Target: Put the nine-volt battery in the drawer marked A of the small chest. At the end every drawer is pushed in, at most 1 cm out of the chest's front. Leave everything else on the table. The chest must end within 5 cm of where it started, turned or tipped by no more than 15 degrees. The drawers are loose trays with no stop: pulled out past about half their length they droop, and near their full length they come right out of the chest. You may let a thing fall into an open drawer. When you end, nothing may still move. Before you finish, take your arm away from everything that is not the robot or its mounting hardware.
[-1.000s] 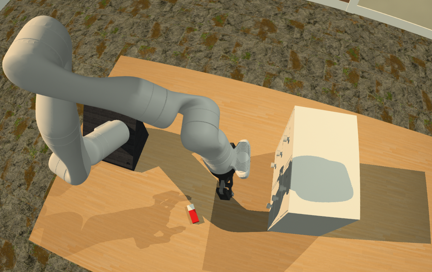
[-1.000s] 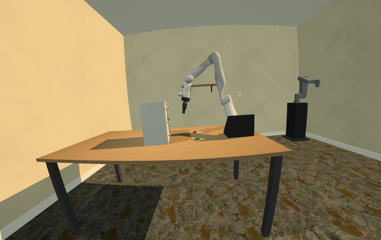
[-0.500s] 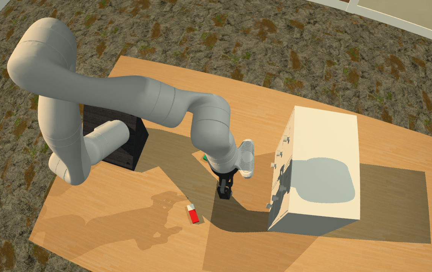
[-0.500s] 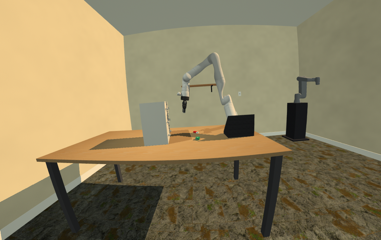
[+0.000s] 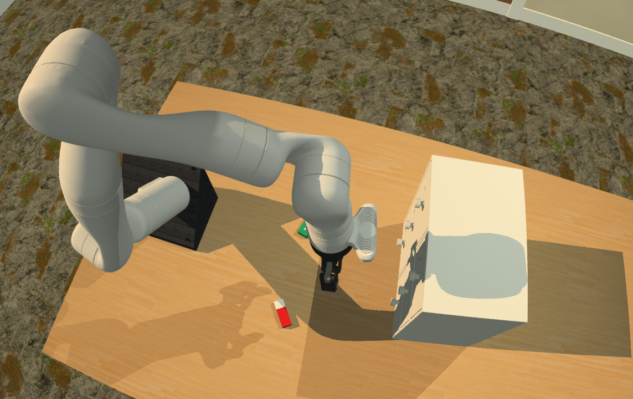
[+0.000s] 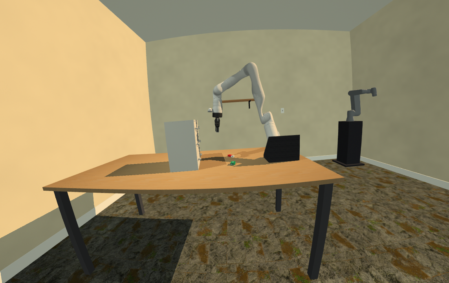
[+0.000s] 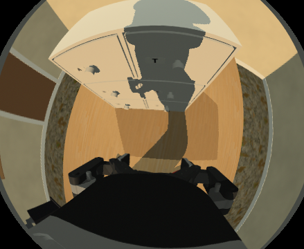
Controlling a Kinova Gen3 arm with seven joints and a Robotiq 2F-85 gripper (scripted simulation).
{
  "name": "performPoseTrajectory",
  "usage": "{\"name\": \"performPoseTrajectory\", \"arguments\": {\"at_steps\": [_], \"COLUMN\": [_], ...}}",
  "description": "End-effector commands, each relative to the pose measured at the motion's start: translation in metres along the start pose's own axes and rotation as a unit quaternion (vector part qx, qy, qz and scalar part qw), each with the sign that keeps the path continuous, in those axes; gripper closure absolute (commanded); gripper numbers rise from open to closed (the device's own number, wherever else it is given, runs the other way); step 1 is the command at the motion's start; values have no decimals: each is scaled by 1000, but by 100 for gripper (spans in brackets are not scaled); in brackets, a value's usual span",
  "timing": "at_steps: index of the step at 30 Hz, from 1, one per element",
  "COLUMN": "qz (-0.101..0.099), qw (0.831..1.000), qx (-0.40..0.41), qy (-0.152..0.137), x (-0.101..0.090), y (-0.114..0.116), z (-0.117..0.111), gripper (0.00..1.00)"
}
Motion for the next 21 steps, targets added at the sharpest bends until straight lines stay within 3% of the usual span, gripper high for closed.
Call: {"name": "performPoseTrajectory", "arguments": {"at_steps": [1,21], "qz": [1,6], "qw": [1000,1000], "qx": [1,1], "qy": [-4,-31], "x": [-1,-6], "y": [0,0], "z": [-2,-2], "gripper": [0,0]}}
Point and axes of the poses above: the point where the finger pads meet when closed, its own x axis out along the fingers, its own y axis across the jaws, z = x × y, the point moved 6 cm from there along -x, back along the fingers, and after that the axes turned 12 degrees about x, right-handed, at the moved point
